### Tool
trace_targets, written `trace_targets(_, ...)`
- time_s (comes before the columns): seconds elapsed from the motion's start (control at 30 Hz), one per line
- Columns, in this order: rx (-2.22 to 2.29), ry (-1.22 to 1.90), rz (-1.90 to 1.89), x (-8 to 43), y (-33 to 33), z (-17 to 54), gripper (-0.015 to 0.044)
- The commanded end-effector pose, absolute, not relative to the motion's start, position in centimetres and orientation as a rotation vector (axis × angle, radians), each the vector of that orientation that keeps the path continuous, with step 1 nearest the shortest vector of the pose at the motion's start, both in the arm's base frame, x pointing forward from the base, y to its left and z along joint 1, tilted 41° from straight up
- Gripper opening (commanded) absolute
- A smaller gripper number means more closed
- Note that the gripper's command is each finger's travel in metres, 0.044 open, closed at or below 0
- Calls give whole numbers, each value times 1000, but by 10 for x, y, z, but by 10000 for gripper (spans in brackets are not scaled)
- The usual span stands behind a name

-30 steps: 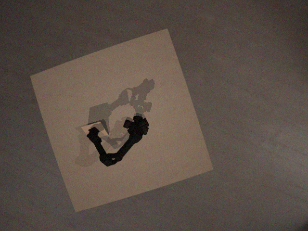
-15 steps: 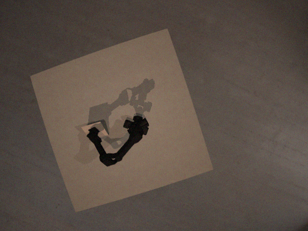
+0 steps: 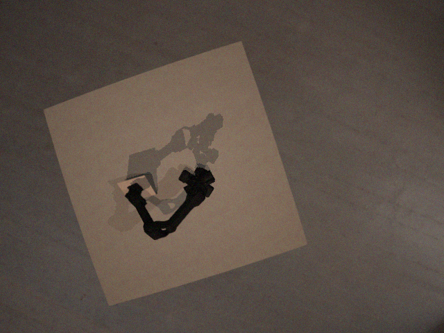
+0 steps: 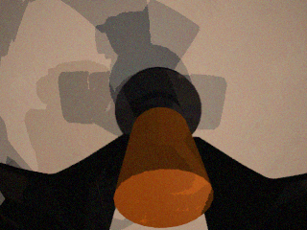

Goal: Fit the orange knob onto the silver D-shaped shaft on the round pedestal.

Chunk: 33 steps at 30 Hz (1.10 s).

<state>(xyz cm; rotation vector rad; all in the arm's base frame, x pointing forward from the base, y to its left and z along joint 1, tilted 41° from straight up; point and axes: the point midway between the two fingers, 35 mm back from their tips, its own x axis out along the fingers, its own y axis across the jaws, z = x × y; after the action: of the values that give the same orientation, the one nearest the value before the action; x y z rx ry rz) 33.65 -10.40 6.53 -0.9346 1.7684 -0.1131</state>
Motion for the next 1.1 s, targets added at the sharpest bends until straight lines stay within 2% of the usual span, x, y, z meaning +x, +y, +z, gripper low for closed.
trace_targets(0.0,-930,1767,-124,335,-104,64,0)
trace_targets(0.63,-930,1767,-124,337,-104,68,0)
trace_targets(1.07,-778,1717,-304,337,-105,65,0)
